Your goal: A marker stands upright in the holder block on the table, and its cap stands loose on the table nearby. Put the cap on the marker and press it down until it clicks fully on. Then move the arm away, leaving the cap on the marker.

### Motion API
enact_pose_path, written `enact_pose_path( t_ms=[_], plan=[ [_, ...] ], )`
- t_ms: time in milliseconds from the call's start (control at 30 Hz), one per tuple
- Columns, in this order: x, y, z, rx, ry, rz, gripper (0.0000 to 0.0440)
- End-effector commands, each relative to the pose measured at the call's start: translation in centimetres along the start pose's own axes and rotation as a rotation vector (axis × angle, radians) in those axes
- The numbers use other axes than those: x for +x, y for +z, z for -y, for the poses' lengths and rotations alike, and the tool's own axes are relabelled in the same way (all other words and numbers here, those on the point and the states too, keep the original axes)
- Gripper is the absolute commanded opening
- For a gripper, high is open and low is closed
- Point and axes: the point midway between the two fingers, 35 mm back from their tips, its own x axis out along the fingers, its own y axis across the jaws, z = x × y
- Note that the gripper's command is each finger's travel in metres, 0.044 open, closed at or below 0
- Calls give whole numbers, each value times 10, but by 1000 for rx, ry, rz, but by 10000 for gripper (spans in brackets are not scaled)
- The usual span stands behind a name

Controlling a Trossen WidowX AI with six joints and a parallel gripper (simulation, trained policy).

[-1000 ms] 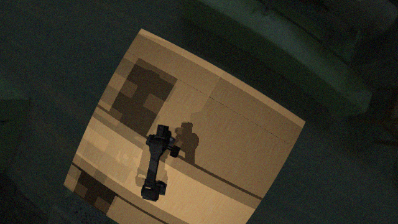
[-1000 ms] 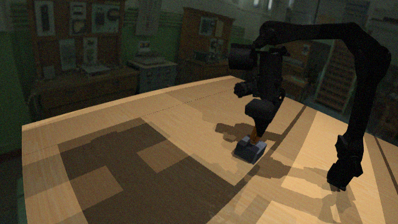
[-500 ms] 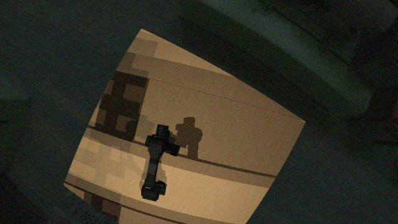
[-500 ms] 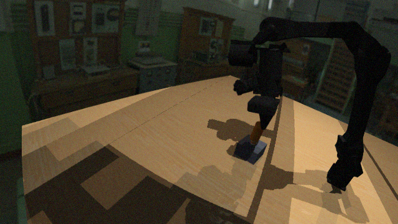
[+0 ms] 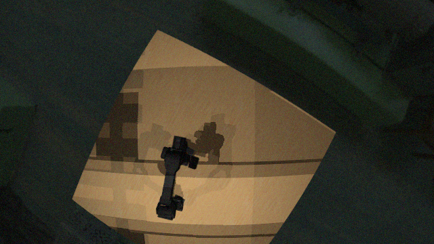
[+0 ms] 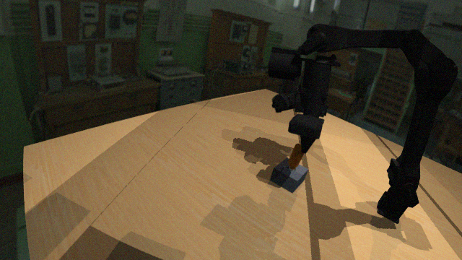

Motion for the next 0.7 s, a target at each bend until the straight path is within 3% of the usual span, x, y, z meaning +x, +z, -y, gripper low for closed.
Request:
enact_pose_path(
  t_ms=[0, 200, 667],
  plan=[
    [15, 11, -4, -19, -3, 6, 51],
    [17, 13, -6, -24, 2, 17, 28],
    [3, -16, -7, -85, 60, -34, 89]
  ],
)
